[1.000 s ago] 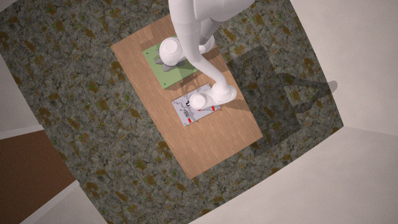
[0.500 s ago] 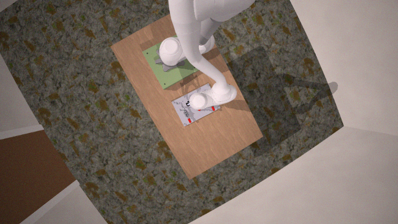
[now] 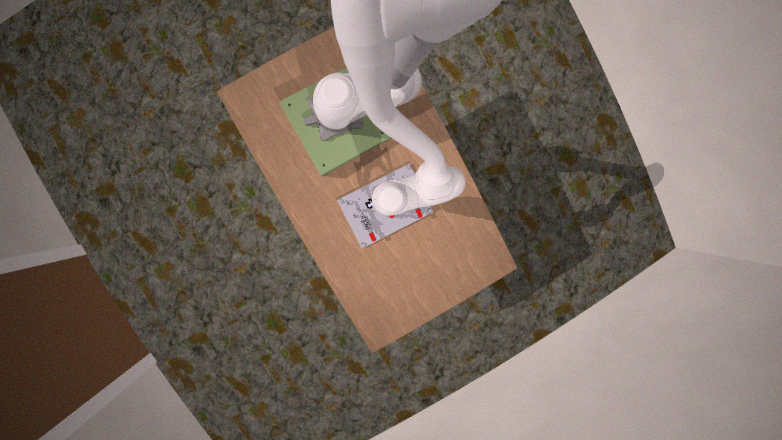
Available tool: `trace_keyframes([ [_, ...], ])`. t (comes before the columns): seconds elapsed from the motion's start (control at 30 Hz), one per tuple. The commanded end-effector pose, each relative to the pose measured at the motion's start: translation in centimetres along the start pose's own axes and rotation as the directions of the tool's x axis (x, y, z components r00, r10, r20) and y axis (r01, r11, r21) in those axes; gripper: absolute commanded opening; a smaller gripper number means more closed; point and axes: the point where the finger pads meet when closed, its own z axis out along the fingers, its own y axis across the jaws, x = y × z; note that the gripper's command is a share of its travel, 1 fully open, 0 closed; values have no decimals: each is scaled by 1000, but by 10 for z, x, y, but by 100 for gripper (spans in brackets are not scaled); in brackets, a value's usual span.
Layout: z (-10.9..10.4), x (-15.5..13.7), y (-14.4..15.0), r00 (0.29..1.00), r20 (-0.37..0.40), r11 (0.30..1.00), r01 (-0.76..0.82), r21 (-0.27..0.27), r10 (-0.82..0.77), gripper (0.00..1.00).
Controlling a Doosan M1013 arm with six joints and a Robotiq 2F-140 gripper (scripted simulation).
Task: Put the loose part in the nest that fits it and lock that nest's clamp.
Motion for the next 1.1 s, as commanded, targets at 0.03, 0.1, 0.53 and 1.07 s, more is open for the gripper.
trace_keyframes([
  [0.03,-4,1,2,1000,0,1000,-3,1,3,62],
  [0.1,-4,1,2,1000,0,1000,-3,1,3,62],
  [0.53,-44,1,2,1000,0,1000,-3,1,3,62],
  [1.07,-61,1,2,1000,0,1000,-3,1,3,62],
])
